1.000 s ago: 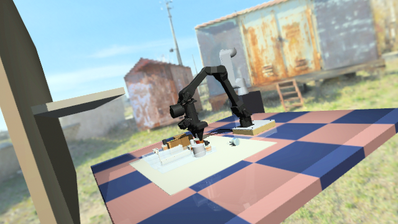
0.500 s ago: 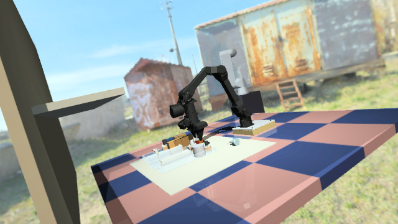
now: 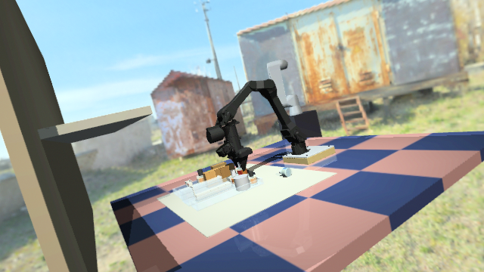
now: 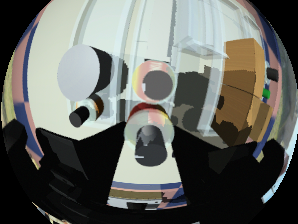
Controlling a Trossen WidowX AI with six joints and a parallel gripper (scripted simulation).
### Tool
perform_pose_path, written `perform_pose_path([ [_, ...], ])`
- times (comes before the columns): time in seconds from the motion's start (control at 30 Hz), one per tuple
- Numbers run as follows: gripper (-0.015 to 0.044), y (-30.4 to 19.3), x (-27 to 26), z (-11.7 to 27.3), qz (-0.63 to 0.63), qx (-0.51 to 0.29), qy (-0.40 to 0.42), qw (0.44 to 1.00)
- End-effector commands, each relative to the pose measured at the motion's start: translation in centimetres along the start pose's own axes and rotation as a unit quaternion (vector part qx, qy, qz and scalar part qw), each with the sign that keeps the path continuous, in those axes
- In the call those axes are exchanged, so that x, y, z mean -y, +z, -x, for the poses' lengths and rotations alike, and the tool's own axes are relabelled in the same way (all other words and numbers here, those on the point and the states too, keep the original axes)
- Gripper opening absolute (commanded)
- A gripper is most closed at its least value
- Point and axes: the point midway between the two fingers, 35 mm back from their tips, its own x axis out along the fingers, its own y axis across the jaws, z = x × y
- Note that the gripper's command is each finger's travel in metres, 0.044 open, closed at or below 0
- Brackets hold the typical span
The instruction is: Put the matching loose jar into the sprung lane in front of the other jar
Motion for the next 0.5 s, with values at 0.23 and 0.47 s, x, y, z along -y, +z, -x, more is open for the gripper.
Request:
perform_pose_path([
  [0.23,0.0,0.86,0.04,0.36,-0.003,0.015,-0.001,1.0],
  [0.47,0.0,0.95,0.04,0.36,-0.003,0.015,-0.001,1.0],
])
